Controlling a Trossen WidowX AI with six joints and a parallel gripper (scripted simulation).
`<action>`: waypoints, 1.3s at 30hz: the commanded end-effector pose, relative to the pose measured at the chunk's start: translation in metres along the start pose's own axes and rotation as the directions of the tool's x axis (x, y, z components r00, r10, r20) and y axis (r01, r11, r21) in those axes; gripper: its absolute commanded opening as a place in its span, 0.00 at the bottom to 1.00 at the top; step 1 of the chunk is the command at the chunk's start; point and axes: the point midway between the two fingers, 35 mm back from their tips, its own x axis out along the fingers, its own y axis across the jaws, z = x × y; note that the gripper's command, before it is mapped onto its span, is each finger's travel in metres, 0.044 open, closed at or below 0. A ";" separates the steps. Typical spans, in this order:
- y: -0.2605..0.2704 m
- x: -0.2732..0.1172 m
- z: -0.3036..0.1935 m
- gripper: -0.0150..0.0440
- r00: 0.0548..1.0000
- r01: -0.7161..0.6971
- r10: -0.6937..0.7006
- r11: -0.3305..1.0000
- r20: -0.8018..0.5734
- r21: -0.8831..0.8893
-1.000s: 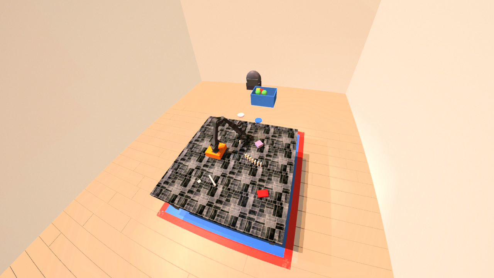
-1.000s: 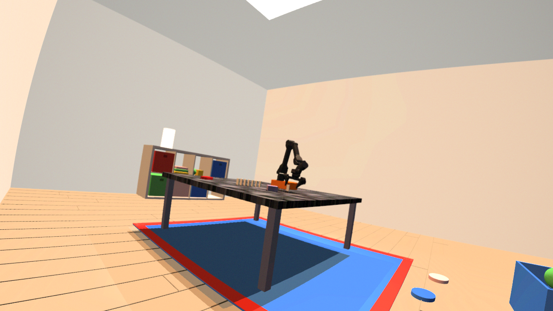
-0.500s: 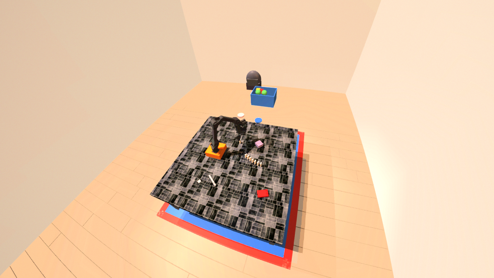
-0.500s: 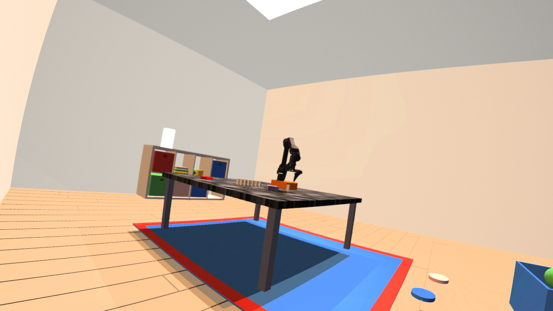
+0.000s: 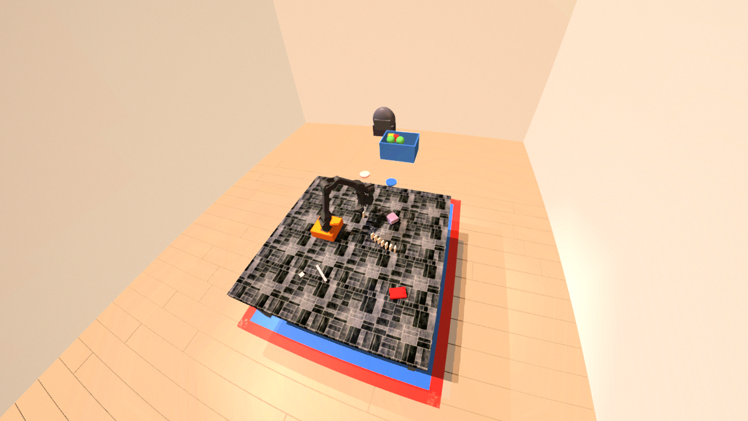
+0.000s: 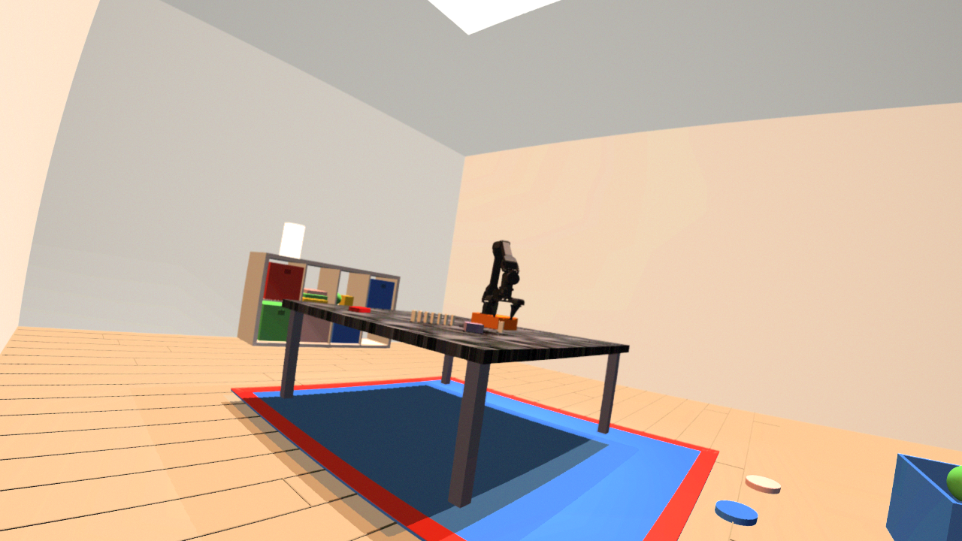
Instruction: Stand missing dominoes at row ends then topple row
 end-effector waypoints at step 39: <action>-0.002 0.030 -0.003 0.44 1.000 0.008 -0.008 1.000 -0.016 0.005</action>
